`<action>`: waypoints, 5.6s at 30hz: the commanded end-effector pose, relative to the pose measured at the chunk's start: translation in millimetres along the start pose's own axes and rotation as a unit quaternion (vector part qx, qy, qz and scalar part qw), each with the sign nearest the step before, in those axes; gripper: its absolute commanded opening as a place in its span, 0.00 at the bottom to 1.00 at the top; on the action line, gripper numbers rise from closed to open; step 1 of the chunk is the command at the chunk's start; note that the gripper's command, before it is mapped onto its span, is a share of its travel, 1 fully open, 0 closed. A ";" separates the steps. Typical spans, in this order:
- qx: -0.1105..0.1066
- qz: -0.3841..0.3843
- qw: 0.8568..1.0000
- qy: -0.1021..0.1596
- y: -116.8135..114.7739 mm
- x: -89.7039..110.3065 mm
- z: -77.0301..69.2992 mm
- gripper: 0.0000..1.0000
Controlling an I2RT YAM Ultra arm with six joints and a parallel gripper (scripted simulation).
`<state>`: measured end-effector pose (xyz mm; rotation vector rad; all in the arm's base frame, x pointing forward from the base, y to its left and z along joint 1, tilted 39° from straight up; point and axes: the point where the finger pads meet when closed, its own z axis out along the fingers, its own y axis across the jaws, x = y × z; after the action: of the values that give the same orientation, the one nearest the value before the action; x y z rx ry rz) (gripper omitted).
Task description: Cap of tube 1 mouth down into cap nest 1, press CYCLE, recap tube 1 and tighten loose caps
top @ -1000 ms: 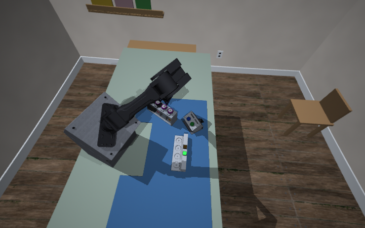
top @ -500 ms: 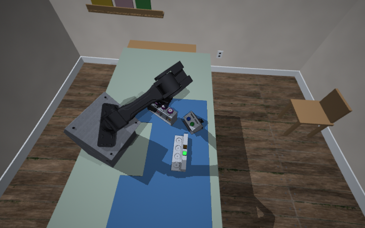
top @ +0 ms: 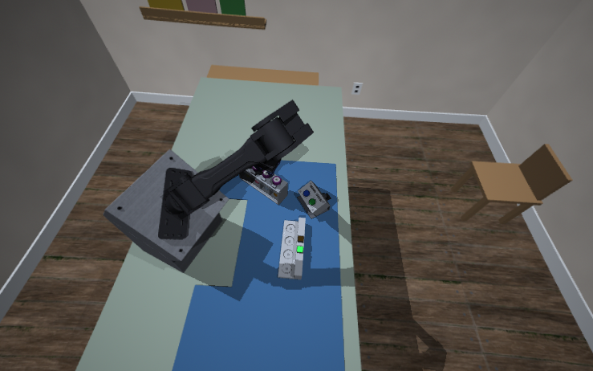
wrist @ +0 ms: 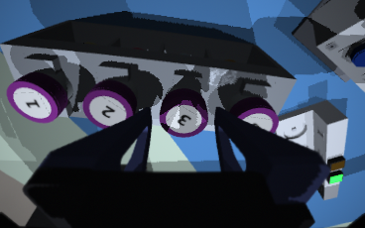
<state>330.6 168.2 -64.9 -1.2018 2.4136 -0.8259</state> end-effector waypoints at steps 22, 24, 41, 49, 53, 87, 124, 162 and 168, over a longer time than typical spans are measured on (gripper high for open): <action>0.001 0.000 1.000 -0.009 -0.5 -5.1 2.8 0.00; 0.001 0.000 1.000 -0.009 -0.5 -5.1 2.8 0.00; 0.000 0.090 0.996 -0.009 -0.5 -5.0 2.8 0.00; -0.001 0.170 0.985 -0.009 -0.6 -5.0 2.8 0.00; -0.001 0.189 0.982 -0.009 -0.6 -5.0 2.8 0.00; -0.001 0.242 0.970 -0.009 -0.5 -5.0 2.8 0.00; -0.002 0.242 0.970 -0.009 -0.4 -4.5 -36.3 0.49; 0.001 0.074 0.997 -0.009 -52.5 1.6 -7.3 0.49; 0.001 0.074 0.997 -0.009 -52.5 1.6 -7.2 0.49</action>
<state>356.0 139.1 -29.5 -1.0088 2.4708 -0.7814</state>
